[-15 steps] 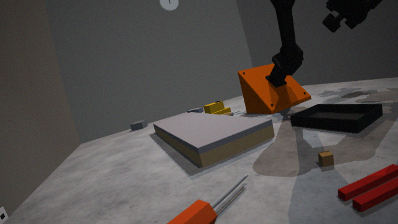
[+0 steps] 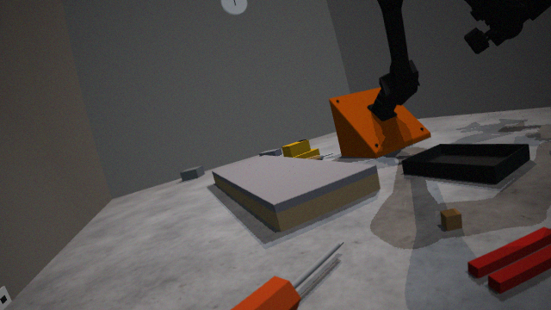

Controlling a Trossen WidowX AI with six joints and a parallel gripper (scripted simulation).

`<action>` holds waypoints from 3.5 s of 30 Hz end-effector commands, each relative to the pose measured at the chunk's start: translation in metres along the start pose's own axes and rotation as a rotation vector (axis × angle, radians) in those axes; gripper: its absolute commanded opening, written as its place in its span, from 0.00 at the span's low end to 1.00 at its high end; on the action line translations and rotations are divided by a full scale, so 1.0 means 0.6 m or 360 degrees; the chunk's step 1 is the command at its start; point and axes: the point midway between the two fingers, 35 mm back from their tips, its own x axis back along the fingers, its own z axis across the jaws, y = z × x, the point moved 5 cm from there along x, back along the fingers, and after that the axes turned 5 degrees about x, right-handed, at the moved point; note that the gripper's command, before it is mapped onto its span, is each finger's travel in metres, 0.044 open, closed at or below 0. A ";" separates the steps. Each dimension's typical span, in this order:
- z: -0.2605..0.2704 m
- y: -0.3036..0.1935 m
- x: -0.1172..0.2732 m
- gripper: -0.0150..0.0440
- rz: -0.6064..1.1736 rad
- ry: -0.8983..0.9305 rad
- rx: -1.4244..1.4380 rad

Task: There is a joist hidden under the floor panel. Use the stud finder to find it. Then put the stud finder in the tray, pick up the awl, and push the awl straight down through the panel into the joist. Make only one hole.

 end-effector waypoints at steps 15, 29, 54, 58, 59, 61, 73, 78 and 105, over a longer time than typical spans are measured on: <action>-0.059 -0.158 0.193 1.00 0.0895 -0.0418 -0.0578; -0.060 -0.206 0.405 1.00 0.1539 -0.0914 -0.1003; 0.116 -0.029 0.802 1.00 0.2854 -0.2049 -0.1348; 0.160 0.026 0.841 1.00 0.3049 -0.2214 -0.1397; 0.171 0.037 0.848 1.00 0.3089 -0.2241 -0.1413; 0.198 0.062 0.862 1.00 0.3173 -0.2286 -0.1457; 0.402 0.224 0.901 1.00 0.3540 -0.2532 -0.1941; 0.483 0.270 0.888 1.00 0.3501 -0.2685 -0.2209; 0.931 0.421 0.346 1.00 0.1167 -0.4742 -0.2908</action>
